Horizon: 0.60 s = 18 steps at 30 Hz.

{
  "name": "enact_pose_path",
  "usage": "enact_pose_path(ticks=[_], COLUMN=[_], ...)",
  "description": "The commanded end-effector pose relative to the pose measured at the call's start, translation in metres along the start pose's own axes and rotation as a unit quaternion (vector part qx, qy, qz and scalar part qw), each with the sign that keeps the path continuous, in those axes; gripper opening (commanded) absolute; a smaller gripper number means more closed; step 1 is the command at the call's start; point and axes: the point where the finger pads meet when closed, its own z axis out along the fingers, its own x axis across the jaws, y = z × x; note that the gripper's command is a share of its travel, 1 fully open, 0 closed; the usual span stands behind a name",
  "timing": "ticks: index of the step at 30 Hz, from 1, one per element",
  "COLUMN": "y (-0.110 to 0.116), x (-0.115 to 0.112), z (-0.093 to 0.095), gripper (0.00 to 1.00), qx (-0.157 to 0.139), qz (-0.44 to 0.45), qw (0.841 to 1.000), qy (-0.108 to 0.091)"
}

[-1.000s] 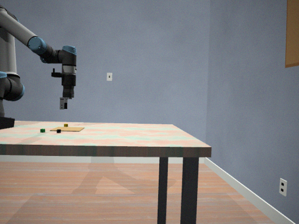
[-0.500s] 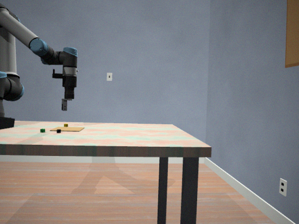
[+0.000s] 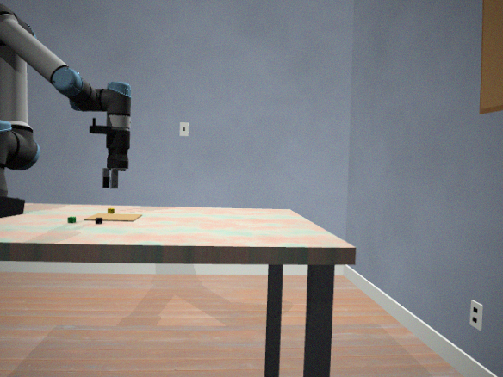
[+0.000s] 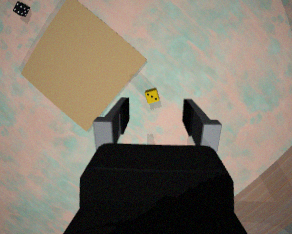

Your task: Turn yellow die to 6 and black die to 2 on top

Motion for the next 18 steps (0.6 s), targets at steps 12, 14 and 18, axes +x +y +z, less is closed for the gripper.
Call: enact_pose_path(ticks=[12,14,18], y=[0.0037,0.0040,0.0044], x=[-0.0037,-0.0039,-0.0041], z=[0.0060,0.0063,0.0066], gripper=[1.00,1.00,1.00], qx=[0.001,0.001,0.001], qz=[-0.127,-0.134,-0.142], qw=[0.992,0.991,0.990], qy=[0.001,0.001,0.001])
